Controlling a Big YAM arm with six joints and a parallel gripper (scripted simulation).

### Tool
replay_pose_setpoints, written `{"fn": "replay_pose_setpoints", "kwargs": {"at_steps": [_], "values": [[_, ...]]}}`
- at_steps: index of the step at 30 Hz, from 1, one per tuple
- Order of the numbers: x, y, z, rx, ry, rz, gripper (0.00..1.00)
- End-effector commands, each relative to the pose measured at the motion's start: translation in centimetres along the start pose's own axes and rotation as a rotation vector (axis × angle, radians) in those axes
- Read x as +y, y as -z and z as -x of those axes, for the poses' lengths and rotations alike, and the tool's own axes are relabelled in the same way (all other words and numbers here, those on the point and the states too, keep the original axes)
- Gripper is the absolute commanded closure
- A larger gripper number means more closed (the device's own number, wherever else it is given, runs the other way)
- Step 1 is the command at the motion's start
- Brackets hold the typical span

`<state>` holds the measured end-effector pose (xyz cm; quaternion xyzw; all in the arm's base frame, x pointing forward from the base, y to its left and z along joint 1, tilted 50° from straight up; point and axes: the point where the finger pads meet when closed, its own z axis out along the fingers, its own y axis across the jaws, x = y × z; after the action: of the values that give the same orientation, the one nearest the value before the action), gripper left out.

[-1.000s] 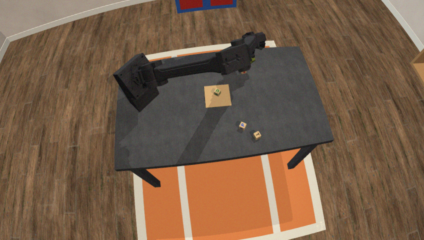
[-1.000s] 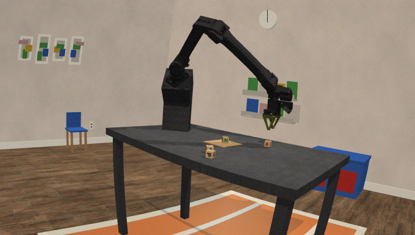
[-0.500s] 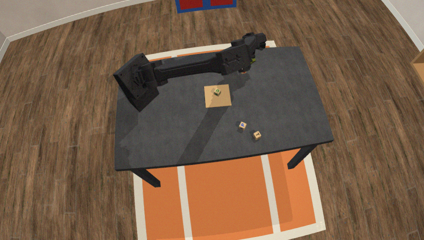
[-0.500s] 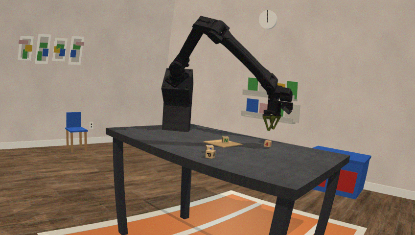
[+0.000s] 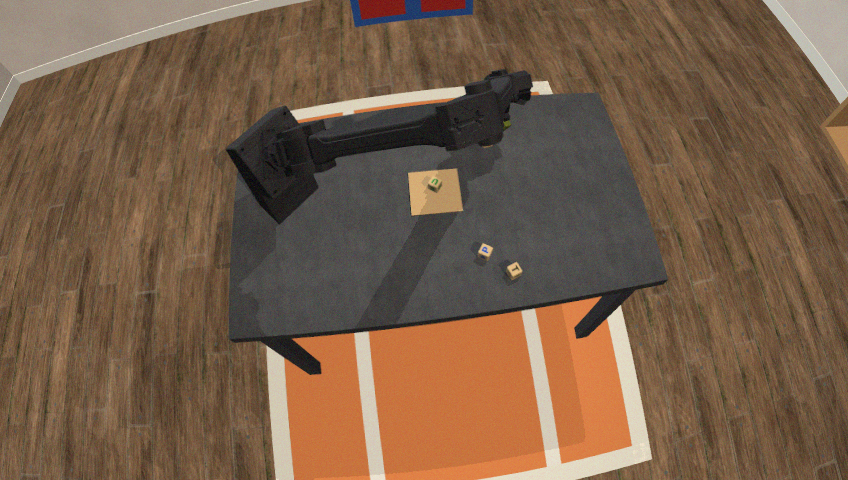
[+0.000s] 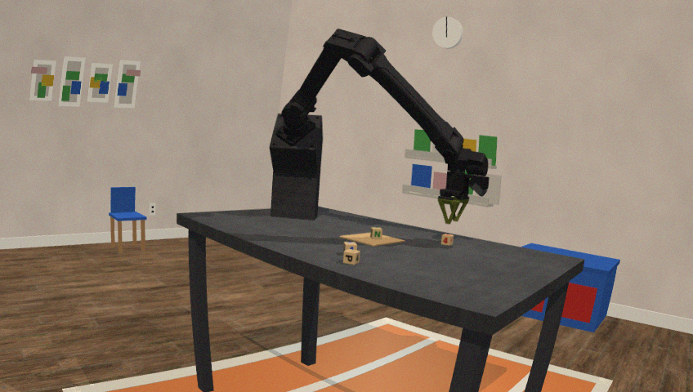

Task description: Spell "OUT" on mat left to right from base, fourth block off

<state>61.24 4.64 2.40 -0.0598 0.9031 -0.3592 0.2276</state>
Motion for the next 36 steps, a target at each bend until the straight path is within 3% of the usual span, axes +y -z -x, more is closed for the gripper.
{"fn": "replay_pose_setpoints", "kwargs": {"at_steps": [1, 18, 36], "values": [[-0.3, -1.2, 1.0, -0.011, -0.006, -0.003, 0.27], [-0.3, -3.2, 0.8, -0.009, -0.004, -0.004, 0.27], [-0.1, -3.5, 0.8, -0.011, -0.002, -0.004, 0.27]]}}
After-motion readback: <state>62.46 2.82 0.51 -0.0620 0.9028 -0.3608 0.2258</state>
